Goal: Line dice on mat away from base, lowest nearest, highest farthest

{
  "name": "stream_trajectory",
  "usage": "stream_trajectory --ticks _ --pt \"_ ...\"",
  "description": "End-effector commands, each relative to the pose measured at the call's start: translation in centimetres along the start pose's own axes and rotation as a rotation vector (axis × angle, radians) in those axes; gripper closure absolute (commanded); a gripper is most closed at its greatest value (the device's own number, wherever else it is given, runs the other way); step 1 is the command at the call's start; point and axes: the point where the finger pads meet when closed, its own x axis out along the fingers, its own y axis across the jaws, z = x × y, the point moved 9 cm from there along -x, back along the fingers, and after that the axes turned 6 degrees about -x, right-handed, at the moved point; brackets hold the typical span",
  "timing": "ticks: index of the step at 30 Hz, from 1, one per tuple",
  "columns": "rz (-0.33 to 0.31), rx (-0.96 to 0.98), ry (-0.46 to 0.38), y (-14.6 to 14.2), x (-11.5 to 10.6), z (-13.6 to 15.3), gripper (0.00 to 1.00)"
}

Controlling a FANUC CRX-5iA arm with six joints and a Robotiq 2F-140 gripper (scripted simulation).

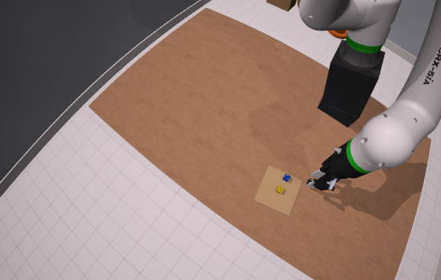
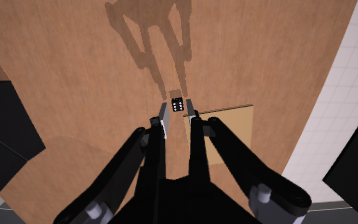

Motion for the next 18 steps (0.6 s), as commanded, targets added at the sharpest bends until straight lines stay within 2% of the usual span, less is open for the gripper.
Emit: stream_trajectory --ticks 1,18 --pt "0.000 0.000 0.000 0.0 0.0 0.0 0.79" --pt "0.000 0.000 0.000 0.0 1.3 0.0 0.79"
